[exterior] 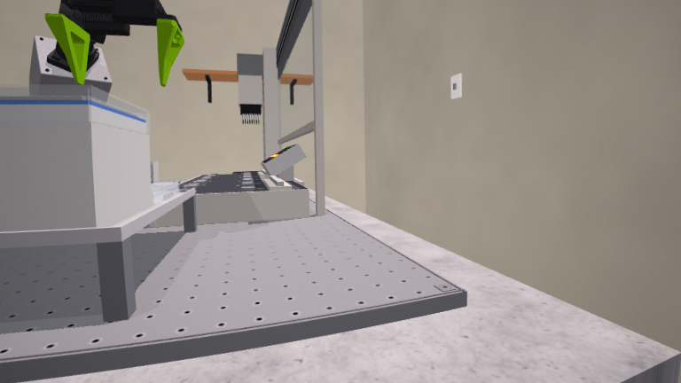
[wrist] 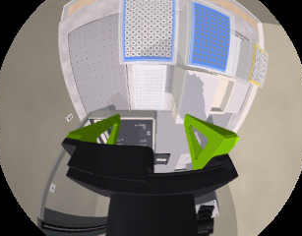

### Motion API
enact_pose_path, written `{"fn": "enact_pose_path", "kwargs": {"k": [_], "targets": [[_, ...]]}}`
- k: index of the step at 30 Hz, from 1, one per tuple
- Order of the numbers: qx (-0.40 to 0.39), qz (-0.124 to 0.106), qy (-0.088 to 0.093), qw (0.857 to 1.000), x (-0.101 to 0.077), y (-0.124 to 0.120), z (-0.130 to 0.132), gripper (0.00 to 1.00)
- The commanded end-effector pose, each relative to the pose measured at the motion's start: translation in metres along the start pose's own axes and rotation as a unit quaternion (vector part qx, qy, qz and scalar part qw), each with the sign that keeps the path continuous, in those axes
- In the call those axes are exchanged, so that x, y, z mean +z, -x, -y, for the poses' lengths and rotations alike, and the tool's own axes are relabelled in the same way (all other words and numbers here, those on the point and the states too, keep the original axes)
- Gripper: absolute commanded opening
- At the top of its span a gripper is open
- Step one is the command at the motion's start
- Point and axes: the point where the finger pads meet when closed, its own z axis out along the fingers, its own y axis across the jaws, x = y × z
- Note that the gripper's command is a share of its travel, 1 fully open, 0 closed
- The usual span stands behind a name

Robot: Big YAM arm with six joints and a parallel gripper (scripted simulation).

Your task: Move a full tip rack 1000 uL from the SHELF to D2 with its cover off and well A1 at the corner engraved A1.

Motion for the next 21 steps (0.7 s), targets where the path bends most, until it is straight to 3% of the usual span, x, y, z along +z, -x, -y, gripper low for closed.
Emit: {"fn": "enact_pose_path", "kwargs": {"k": [1, 2, 3, 21], "targets": [[0.008, 0.029, 0.018, 0.999, -0.029, 0.02, -0.029, 1.0], [0.008, 0.03, 0.019, 0.999, -0.029, 0.02, -0.031, 1.0], [0.007, 0.022, 0.01, 1.0, -0.017, 0.014, -0.018, 1.0], [0.007, 0.022, 0.01, 1.0, -0.017, 0.014, -0.018, 1.0]]}}
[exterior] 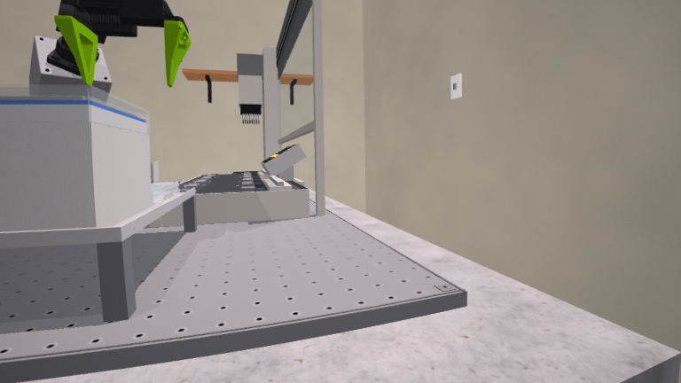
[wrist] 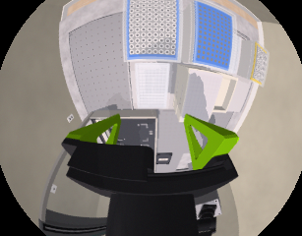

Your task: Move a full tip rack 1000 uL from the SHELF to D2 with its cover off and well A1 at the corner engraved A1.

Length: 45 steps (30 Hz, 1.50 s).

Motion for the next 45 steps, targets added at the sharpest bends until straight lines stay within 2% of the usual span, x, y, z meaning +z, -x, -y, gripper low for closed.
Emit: {"fn": "enact_pose_path", "kwargs": {"k": [1, 14, 15, 19, 22, 26, 28, 31, 34, 37, 39, 40, 41, 42, 45], "targets": [[0.002, 0.022, 0.011, 1.0, -0.017, 0.017, -0.011, 1.0], [0.002, 0.022, 0.011, 1.0, -0.017, 0.017, -0.011, 1.0], [0.009, 0.029, 0.011, 0.999, -0.024, 0.017, 0.001, 1.0], [-0.001, 0.029, 0.01, 1.0, -0.023, 0.016, 0.021, 1.0], [0.003, 0.01, -0.001, 1.0, 0.0, 0.009, 0.045, 1.0], [-0.002, 0.028, 0.007, 1.0, -0.02, 0.015, 0.057, 1.0], [-0.002, 0.028, 0.007, 1.0, -0.02, 0.015, 0.057, 1.0], [-0.003, 0.029, 0.007, 1.0, -0.021, 0.015, 0.071, 1.0], [0.001, 0.016, 0.001, 1.0, -0.007, 0.011, 0.093, 1.0], [0.001, 0.016, 0.0, 1.0, -0.007, 0.01, 0.108, 1.0], [0.001, 0.015, -0.001, 1.0, -0.006, 0.009, 0.112, 1.0], [0.0, 0.021, 0.006, 1.0, -0.014, 0.016, 0.1, 1.0], [0.0, 0.021, 0.006, 1.0, -0.014, 0.016, 0.099, 1.0], [-0.006, 0.006, 0.006, 1.0, -0.003, 0.003, 0.1, 1.0], [-0.006, 0.006, 0.006, 1.0, -0.003, 0.002, 0.1, 1.0]]}}
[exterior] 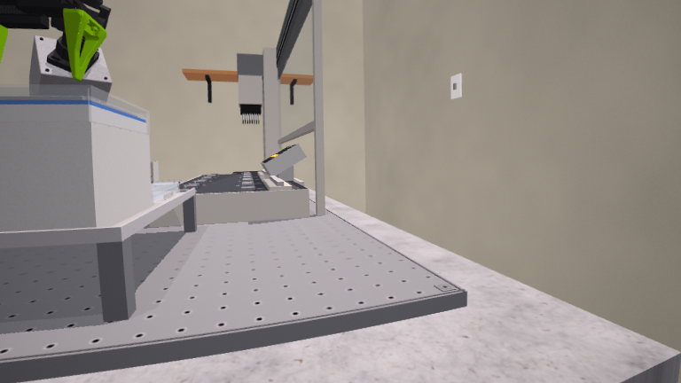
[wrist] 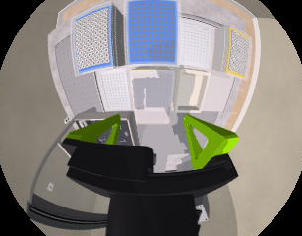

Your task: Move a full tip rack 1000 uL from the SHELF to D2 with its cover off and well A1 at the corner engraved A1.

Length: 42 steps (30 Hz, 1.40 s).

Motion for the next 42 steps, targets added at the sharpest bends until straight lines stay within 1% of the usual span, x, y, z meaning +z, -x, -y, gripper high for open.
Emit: {"fn": "enact_pose_path", "kwargs": {"k": [1, 28, 29, 31, 32, 34, 42], "targets": [[-0.007, 0.014, 0.006, 1.0, -0.009, 0.01, -0.007, 1.0], [-0.007, 0.014, 0.006, 1.0, -0.009, 0.01, -0.007, 1.0], [-0.005, 0.006, -0.001, 1.0, 0.0, 0.003, 0.011, 1.0], [-0.004, 0.004, -0.002, 1.0, 0.003, 0.002, 0.023, 1.0], [-0.004, 0.003, -0.003, 1.0, 0.003, 0.002, 0.028, 1.0], [-0.004, 0.003, -0.003, 1.0, 0.003, 0.002, 0.028, 1.0], [-0.004, 0.003, -0.003, 1.0, 0.003, 0.002, 0.069, 1.0]]}}
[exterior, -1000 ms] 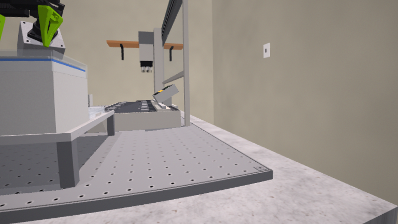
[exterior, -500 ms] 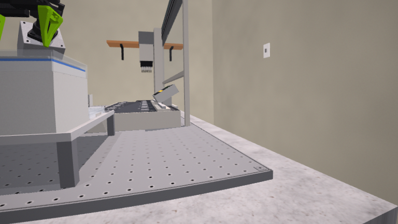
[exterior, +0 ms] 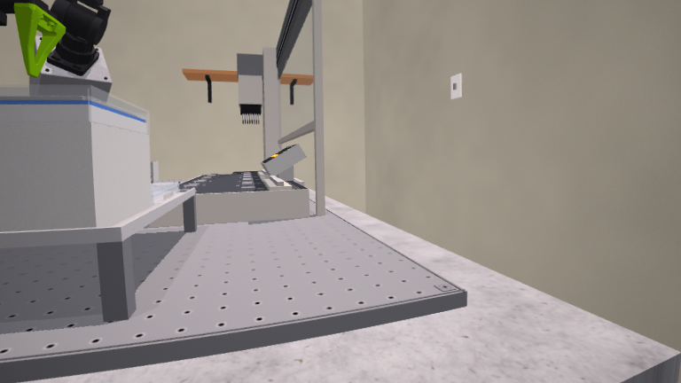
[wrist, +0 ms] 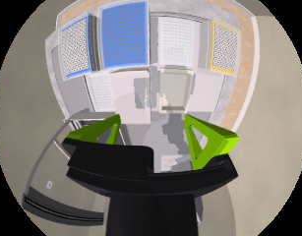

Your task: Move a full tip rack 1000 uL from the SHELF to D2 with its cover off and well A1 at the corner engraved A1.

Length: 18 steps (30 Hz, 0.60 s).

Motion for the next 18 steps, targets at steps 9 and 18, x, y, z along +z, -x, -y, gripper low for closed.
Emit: {"fn": "enact_pose_path", "kwargs": {"k": [9, 18], "targets": [[-0.006, 0.0, -0.009, 1.0, 0.004, 0.0, 0.056, 1.0], [-0.012, 0.009, -0.004, 1.0, -0.005, 0.008, 0.055, 1.0]]}}
